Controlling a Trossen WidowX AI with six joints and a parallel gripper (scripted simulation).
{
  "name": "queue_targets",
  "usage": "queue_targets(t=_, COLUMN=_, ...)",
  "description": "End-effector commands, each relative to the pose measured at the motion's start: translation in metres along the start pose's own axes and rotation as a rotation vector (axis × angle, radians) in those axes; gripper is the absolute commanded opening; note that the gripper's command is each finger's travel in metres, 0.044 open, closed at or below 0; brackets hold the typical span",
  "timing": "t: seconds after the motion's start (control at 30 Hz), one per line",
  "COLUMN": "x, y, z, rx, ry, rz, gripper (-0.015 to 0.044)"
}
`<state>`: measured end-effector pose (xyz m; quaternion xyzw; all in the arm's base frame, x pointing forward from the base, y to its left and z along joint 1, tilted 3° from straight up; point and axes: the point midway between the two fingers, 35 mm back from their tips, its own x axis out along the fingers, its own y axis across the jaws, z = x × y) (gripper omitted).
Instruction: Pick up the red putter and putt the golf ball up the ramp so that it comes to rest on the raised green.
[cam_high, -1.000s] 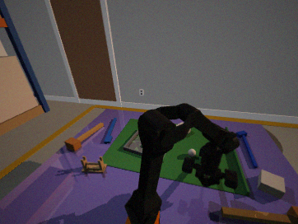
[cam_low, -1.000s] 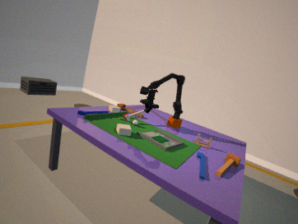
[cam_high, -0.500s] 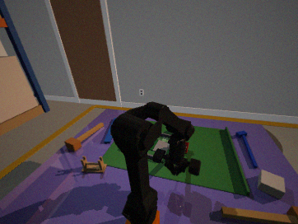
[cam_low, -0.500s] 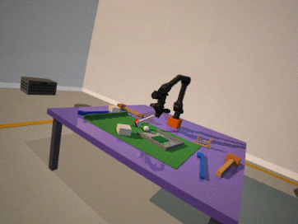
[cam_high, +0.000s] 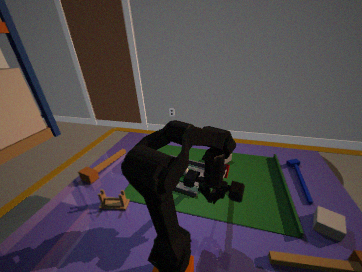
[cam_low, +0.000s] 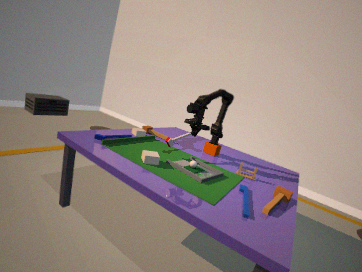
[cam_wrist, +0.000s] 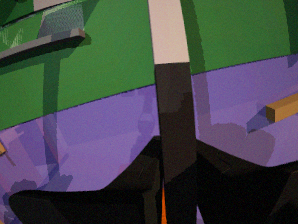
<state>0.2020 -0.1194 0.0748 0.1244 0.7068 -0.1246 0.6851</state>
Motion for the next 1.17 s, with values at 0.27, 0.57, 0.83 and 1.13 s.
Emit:
queue_targets(t=0.27, x=-0.0018, y=0.0000, z=-0.0002, rx=0.000, ry=0.000, rz=0.000, gripper=0.0000)
queue_targets(t=0.57, x=-0.0018, y=0.0000, z=-0.0002, rx=0.000, ry=0.000, rz=0.000, gripper=0.0000)
queue_targets(t=0.83, x=-0.0018, y=0.0000, z=-0.0002, rx=0.000, ry=0.000, rz=0.000, gripper=0.0000)
queue_targets(t=1.13, x=-0.0018, y=0.0000, z=-0.0002, rx=0.000, ry=0.000, rz=0.000, gripper=0.0000)
